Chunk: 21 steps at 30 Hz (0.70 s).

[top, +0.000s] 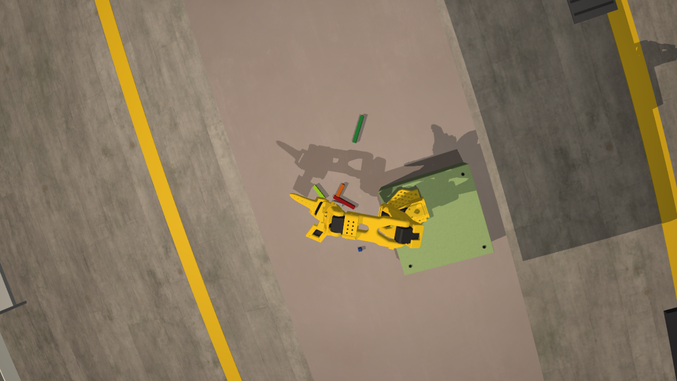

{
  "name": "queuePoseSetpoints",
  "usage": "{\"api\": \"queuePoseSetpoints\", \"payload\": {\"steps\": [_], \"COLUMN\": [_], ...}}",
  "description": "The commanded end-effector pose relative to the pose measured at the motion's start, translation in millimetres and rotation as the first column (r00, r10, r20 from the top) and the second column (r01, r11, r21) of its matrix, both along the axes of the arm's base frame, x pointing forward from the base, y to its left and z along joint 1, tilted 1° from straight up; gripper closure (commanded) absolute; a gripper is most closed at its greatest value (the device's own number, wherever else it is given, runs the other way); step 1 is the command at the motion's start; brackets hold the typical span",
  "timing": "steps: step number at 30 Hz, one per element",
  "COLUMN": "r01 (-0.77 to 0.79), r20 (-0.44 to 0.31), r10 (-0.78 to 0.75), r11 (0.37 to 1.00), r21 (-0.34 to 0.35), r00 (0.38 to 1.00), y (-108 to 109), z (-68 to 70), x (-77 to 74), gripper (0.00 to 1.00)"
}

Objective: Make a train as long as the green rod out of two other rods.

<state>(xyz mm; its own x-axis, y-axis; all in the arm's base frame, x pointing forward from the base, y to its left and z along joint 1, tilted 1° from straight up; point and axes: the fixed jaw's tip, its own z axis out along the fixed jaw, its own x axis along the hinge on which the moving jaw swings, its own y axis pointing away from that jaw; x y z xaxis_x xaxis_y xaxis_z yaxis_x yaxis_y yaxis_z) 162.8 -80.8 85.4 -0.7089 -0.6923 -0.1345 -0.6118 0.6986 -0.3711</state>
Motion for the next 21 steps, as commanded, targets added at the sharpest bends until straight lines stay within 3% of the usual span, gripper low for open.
{"api": "queuePoseSetpoints", "payload": {"steps": [1,8,21], "r01": [-0.025,-0.031,-0.080], "r20": [-0.018,-0.012,-0.070], "r10": [0.025,0.031,0.080], "r11": [1.000,0.999,0.997], "r21": [-0.001,-0.007,0.005], "r00": [1.000,0.999,0.994], "y": [1.9,0.9,3.4], "z": [-1.5,-0.3,-7.6], "x": [-3.9,-2.0,-7.9], "gripper": [0.00,0.00,0.00]}}
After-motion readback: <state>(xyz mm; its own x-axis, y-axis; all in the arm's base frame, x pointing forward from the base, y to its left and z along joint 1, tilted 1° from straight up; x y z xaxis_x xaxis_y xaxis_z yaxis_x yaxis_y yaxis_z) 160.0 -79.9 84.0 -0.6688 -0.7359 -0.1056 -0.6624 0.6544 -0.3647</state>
